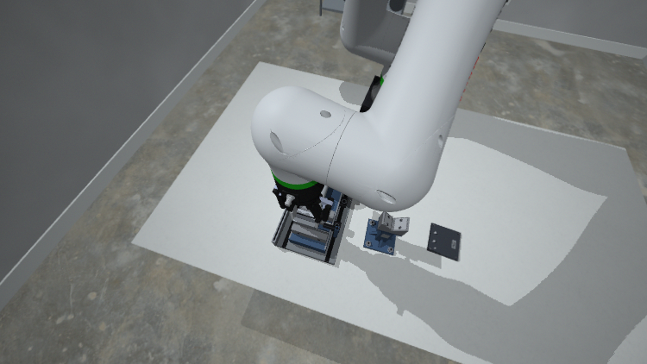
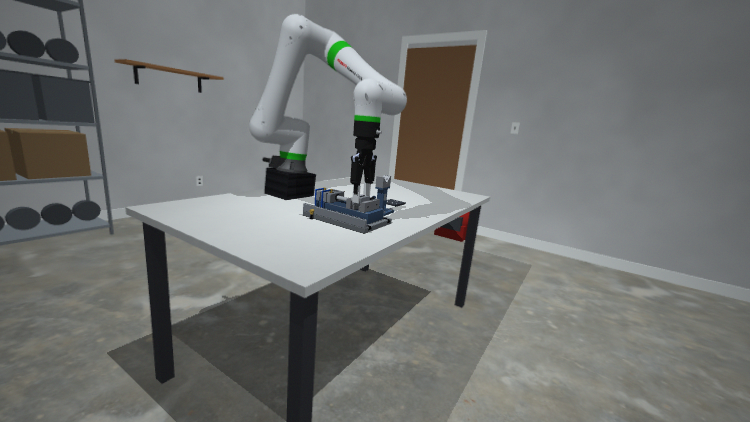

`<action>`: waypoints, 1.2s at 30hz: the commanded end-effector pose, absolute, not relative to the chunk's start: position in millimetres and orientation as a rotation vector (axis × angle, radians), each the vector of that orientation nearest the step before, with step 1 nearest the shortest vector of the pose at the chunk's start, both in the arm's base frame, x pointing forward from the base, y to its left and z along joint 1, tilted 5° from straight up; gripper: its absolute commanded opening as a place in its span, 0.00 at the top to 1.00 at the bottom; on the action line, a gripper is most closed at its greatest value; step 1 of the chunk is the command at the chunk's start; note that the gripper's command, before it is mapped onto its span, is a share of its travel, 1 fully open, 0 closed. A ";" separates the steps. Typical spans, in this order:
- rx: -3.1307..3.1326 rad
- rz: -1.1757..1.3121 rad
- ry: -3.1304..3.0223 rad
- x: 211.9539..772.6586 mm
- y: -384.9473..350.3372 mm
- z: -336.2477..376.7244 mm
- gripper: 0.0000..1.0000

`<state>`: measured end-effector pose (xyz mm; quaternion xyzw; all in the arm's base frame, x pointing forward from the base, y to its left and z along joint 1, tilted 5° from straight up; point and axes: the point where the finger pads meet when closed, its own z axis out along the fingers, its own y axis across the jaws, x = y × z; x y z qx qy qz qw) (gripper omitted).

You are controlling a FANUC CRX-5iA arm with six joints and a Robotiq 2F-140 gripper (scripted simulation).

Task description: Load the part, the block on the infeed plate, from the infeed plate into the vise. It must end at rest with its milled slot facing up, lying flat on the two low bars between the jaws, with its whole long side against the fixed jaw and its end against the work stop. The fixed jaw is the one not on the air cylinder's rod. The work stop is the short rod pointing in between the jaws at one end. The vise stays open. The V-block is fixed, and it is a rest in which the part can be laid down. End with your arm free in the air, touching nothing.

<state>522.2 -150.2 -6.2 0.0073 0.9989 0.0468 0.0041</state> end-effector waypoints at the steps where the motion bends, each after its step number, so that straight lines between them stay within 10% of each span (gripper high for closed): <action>1: 0.023 0.146 3.130 522.4 -150.3 -6.0 1.00; 16: 0.023 0.146 3.130 522.4 -150.3 -6.0 1.00; 17: 0.023 0.146 3.130 522.4 -150.3 -6.0 0.53; 36: 0.023 0.146 3.130 522.4 -150.3 -6.0 0.53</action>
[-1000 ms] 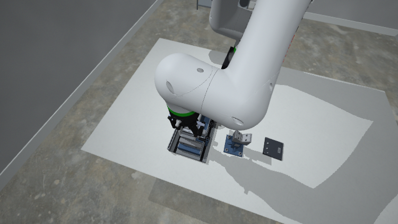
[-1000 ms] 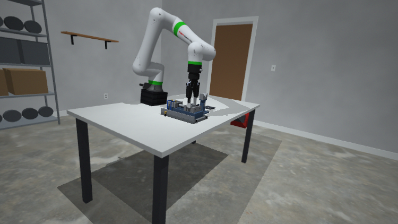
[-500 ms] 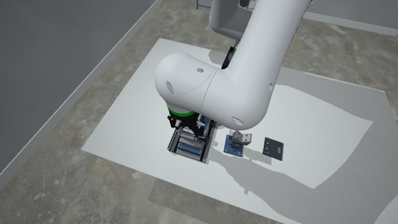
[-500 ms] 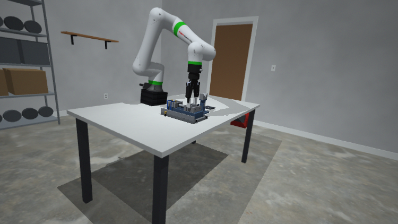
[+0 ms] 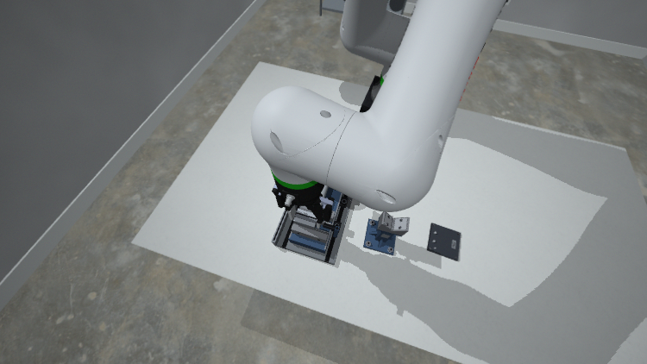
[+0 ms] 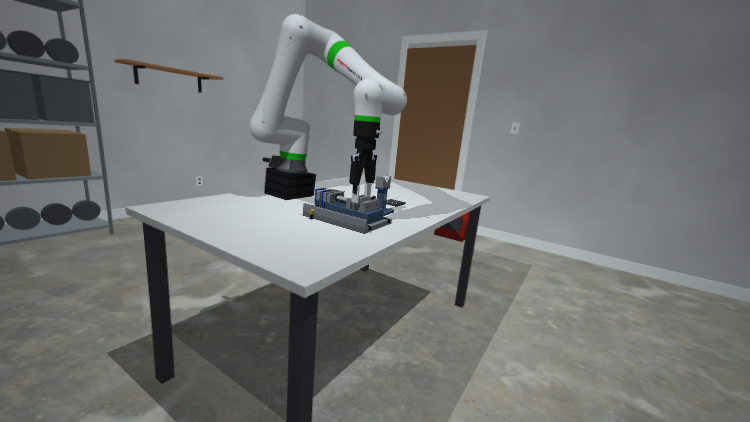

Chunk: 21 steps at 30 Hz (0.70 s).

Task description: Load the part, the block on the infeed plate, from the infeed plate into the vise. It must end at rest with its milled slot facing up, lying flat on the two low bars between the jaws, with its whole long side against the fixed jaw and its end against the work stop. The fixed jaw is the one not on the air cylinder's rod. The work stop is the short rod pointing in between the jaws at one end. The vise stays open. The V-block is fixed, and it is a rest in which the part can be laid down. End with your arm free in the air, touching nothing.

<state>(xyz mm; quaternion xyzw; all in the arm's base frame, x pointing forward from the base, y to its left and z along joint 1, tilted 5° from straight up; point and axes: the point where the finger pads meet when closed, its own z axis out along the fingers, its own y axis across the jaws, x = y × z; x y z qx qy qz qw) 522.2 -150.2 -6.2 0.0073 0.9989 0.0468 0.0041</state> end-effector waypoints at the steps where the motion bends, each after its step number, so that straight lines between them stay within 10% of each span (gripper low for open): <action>1: 0.023 0.146 3.130 522.4 -150.3 -6.0 0.53; 21: 0.023 0.146 3.130 522.4 -150.5 -3.7 0.53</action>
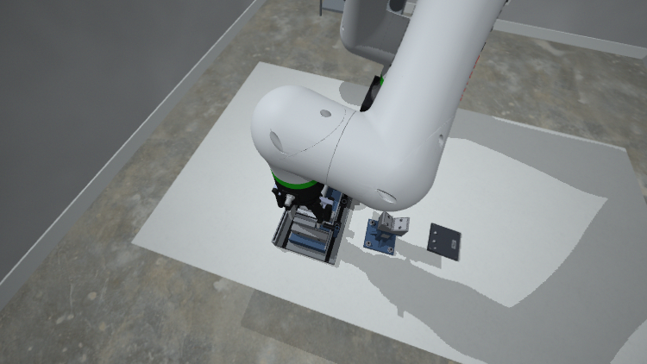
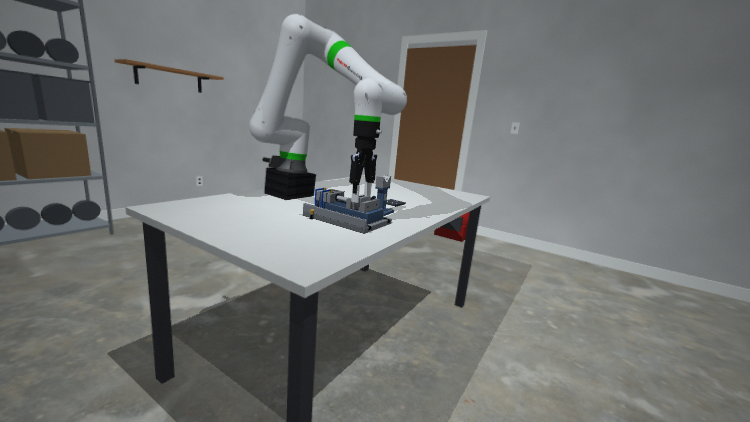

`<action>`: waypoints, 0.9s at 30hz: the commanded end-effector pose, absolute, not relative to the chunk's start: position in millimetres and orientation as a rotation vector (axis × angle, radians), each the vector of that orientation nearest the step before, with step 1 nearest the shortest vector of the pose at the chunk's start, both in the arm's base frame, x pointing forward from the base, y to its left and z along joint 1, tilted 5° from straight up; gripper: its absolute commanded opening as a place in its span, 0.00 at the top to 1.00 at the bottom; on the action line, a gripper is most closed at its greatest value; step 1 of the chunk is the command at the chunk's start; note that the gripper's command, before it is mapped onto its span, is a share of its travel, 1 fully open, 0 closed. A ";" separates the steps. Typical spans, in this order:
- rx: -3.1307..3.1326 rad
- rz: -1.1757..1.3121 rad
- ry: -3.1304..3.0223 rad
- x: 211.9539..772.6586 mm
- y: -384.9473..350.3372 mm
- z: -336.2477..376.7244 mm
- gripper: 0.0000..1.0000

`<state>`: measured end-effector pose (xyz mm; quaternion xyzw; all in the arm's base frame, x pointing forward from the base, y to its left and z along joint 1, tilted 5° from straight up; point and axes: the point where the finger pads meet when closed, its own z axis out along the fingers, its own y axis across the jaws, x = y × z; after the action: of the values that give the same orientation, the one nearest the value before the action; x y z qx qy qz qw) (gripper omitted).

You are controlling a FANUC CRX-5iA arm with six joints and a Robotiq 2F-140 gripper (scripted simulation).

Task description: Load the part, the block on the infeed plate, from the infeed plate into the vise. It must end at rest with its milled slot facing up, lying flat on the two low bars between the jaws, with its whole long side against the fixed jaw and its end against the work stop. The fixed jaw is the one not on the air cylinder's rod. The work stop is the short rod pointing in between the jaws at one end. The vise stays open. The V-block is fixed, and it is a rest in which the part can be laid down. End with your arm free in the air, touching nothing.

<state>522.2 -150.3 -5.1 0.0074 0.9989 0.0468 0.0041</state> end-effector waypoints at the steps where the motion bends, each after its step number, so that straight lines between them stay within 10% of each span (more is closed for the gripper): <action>1: 0.023 0.146 3.130 522.4 -150.5 -3.7 0.53; 27: 0.023 0.146 3.130 521.8 -156.1 55.4 0.53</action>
<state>521.7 -155.4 48.8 0.0074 0.9989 0.0467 0.0042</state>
